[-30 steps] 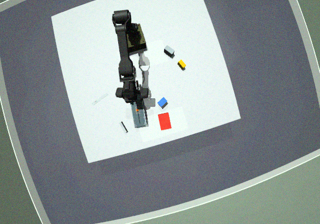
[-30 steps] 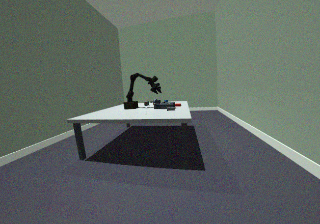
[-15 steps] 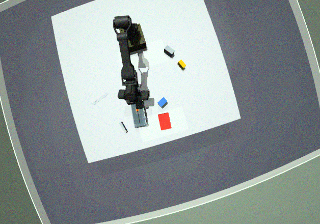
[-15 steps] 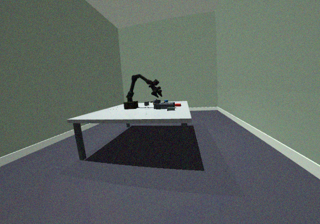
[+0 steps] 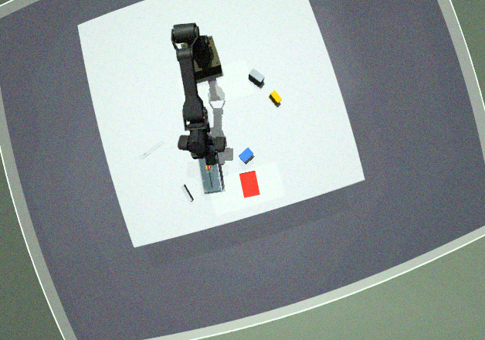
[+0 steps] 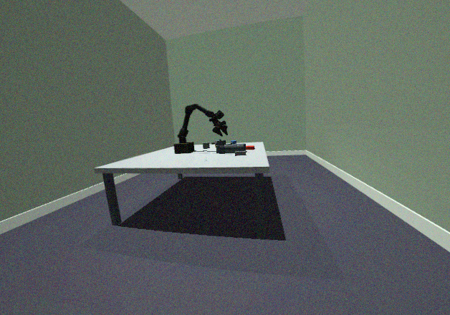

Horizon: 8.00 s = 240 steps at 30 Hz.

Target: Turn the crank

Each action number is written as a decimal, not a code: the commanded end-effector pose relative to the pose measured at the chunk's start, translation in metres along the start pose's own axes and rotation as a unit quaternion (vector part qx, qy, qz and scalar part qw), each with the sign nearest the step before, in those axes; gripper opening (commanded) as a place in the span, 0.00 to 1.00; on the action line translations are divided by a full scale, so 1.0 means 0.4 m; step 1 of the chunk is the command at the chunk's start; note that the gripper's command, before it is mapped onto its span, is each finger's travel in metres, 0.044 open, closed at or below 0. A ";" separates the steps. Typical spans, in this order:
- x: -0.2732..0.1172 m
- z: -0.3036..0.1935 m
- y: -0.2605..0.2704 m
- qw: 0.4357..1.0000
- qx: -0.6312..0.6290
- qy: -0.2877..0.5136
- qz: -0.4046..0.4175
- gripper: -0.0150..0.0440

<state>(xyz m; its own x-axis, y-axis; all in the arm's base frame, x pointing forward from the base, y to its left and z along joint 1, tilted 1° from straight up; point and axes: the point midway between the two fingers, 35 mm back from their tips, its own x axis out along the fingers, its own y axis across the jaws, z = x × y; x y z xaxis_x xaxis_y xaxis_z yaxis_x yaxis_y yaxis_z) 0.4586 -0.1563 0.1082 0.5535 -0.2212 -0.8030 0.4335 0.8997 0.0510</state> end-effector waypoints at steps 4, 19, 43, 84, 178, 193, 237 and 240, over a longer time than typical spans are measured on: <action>-0.075 0.050 0.003 1.000 -0.002 -0.014 0.003 1.00; -0.163 -0.062 0.000 0.997 -0.048 -0.050 0.032 1.00; -0.153 -0.239 -0.006 0.990 -0.095 -0.086 0.057 1.00; 0.029 -0.374 -0.014 0.990 -0.095 -0.086 0.057 1.00; 0.018 -0.370 -0.020 0.990 -0.095 -0.086 0.057 0.25; 0.020 -0.372 -0.019 0.990 -0.093 -0.085 0.057 0.25; -0.139 -0.250 -0.011 0.990 -0.093 -0.085 0.057 1.00; -0.195 -0.214 -0.009 0.991 -0.093 -0.084 0.056 1.00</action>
<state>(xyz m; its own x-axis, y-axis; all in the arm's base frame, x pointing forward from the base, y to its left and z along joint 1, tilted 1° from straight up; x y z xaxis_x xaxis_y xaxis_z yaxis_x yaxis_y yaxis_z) 0.3520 -0.1095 0.0873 0.6932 -0.1574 -0.7033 0.2355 0.9718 0.0146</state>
